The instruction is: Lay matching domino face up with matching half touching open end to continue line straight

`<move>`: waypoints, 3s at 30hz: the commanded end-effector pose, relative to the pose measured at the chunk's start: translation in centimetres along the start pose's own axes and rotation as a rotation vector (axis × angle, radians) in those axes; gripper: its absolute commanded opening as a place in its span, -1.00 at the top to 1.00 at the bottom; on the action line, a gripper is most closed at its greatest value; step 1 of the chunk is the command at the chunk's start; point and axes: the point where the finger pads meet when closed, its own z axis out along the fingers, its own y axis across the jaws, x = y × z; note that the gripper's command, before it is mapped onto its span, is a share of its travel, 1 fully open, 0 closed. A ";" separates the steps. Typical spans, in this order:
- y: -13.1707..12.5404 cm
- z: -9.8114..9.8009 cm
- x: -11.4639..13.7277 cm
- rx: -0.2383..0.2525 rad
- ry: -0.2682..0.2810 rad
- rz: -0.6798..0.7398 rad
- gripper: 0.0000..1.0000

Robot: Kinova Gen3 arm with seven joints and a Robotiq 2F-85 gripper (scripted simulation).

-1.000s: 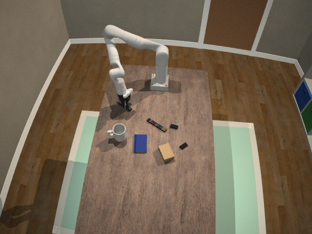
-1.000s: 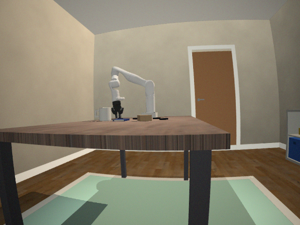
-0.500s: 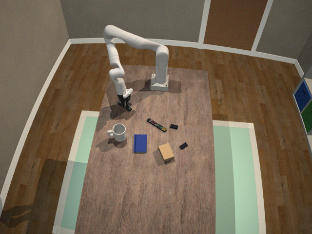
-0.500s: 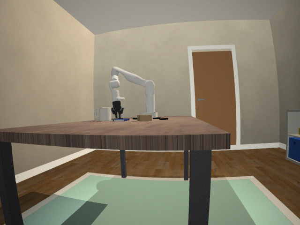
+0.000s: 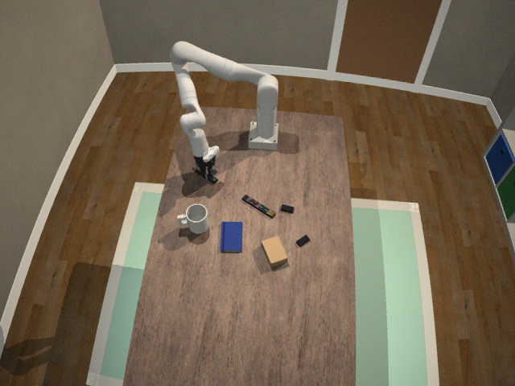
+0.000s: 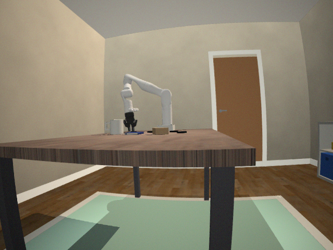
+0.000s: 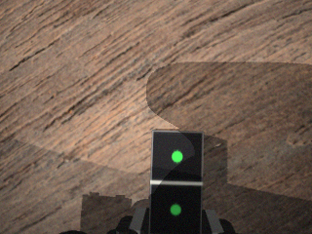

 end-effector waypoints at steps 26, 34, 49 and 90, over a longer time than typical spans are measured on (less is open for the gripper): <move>0.0 0.0 0.0 0.001 0.001 -0.001 0.31; 0.0 0.0 0.0 0.001 0.001 -0.001 0.03; 0.0 0.0 0.0 0.001 0.001 -0.001 0.03; 0.0 -2.9 0.6 0.001 0.000 -0.001 0.03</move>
